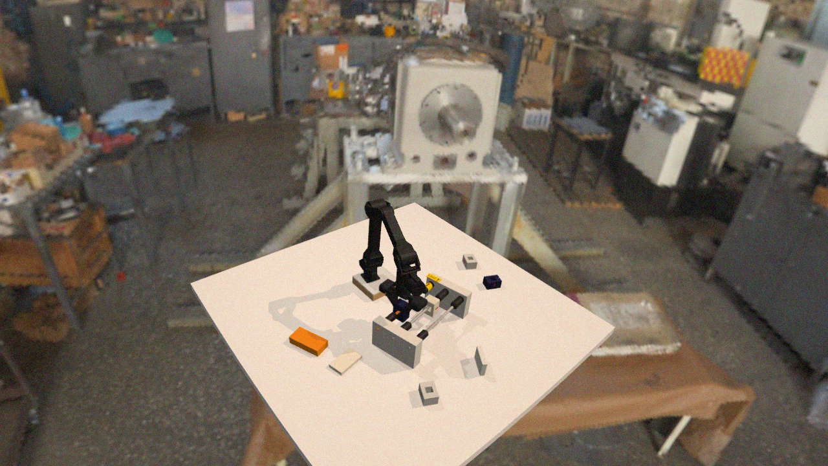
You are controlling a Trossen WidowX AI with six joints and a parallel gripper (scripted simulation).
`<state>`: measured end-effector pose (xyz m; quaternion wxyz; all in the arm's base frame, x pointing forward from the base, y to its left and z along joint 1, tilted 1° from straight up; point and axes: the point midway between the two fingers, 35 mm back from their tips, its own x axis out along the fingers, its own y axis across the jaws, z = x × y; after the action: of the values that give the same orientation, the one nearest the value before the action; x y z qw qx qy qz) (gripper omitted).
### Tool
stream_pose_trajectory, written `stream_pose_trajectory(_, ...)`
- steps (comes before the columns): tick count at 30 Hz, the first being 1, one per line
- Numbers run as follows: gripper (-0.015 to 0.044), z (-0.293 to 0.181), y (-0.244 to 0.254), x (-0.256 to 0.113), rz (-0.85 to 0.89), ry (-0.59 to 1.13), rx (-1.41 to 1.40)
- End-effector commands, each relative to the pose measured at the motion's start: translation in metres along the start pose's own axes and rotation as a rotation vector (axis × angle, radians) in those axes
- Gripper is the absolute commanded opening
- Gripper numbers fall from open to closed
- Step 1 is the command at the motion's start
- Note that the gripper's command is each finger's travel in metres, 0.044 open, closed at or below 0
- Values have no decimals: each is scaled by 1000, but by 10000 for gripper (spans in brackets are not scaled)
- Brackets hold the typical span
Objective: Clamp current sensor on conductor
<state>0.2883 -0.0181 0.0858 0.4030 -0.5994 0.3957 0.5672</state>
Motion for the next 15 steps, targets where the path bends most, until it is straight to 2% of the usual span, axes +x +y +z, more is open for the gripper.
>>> stream_pose_trajectory(1, 0, 1, 0, 2, -3, -5, -4)
stream_pose_trajectory(5, 0, 1, 0, 6, -2, -4, -3)
stream_pose_trajectory(15, 263, 0, 0, 1, -1, 0, 0)
